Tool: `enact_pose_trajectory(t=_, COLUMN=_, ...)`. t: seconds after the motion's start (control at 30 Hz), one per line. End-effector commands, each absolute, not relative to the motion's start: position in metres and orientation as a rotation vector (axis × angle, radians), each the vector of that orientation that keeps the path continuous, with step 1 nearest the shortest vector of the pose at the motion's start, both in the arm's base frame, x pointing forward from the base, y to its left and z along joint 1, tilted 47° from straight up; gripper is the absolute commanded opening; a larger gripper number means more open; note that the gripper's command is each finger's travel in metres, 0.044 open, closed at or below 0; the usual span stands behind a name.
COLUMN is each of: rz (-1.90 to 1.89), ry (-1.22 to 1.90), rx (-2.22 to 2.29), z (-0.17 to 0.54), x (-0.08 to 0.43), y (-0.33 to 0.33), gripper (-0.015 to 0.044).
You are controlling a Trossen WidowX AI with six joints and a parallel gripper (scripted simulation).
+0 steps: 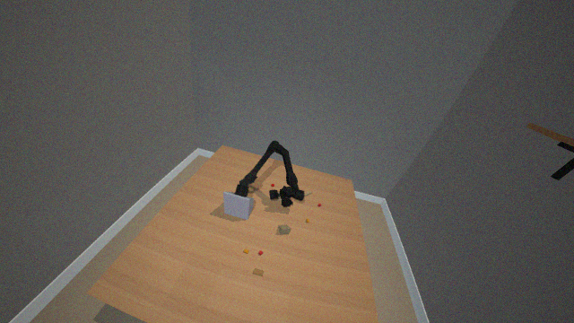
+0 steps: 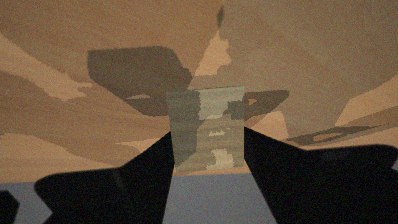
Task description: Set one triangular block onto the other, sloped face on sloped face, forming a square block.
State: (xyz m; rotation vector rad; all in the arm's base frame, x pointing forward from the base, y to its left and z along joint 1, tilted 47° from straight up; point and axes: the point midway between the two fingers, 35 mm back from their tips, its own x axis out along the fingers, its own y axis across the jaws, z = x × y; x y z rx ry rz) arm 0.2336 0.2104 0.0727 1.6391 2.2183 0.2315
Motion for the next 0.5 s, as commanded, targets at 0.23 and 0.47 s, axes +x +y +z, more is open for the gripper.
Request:
enact_pose_trajectory(t=0.23, rz=0.213, ry=2.184, rx=1.640, z=0.083, x=0.237, y=0.192, gripper=0.0000)
enact_pose_trajectory(t=0.47, rz=0.202, ry=2.162, rx=1.638, z=0.100, x=0.237, y=0.172, gripper=0.0000)
